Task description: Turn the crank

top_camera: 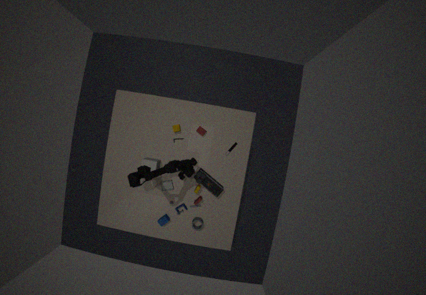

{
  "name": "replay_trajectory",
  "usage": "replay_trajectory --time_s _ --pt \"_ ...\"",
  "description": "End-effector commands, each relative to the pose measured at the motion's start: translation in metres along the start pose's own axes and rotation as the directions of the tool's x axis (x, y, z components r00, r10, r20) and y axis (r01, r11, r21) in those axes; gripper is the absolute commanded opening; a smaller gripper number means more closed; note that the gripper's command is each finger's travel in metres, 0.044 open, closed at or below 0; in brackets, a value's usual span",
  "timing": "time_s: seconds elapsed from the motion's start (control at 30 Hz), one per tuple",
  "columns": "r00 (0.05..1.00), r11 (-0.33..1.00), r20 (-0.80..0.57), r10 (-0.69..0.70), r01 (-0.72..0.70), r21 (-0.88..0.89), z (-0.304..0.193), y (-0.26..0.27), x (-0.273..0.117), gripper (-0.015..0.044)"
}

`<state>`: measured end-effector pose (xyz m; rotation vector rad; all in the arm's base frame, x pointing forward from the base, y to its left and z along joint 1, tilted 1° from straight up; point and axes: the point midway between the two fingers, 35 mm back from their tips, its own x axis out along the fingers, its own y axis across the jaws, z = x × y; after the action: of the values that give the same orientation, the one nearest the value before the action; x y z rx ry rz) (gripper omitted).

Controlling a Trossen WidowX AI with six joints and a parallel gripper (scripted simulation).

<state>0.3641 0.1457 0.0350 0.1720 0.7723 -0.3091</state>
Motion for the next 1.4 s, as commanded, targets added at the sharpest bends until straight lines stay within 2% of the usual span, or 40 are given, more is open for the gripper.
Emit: replay_trajectory --time_s 0.0,1.37 --pt "1.000 1.000 0.006 -0.012 0.012 -0.003 0.001 -0.009 -0.001 0.0000" --pt "1.000 1.000 0.006 -0.013 0.013 -0.004 -0.004 -0.021 0.003 0.0000"
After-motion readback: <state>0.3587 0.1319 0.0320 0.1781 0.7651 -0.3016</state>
